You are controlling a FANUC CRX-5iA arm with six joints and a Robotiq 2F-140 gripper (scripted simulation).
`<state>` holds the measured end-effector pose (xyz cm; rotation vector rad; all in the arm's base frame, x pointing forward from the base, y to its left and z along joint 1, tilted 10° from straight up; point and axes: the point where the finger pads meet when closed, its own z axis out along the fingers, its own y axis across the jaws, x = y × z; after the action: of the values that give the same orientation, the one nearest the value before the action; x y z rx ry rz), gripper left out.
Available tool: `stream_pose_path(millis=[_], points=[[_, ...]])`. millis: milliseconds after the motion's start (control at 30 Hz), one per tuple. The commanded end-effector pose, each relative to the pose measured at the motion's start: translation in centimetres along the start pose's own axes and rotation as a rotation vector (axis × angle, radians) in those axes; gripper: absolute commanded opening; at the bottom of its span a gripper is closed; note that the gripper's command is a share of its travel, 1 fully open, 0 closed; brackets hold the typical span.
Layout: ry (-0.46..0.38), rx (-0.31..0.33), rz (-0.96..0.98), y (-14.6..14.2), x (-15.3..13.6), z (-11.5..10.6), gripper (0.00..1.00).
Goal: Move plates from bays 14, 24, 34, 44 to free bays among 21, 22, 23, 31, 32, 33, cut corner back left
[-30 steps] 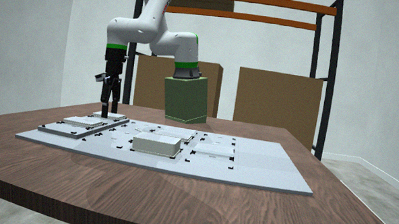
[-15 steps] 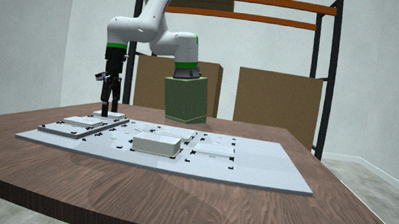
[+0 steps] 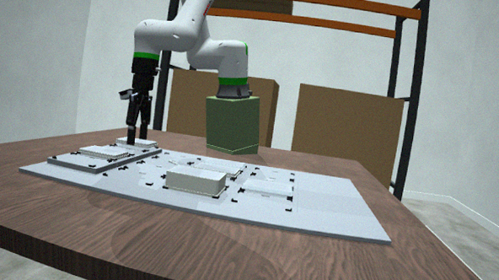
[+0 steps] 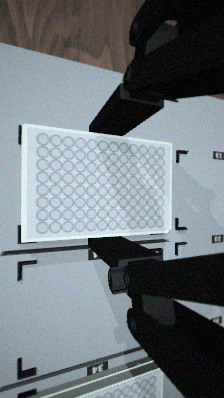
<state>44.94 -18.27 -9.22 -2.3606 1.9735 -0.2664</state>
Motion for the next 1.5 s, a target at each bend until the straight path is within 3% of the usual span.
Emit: stream_pose_path(millis=[0, 1467], points=[[0.001, 0.001, 0.000, -0.1, 0.0, -0.1, 0.10], [0.001, 0.001, 0.000, -0.1, 0.0, -4.5, 0.10]])
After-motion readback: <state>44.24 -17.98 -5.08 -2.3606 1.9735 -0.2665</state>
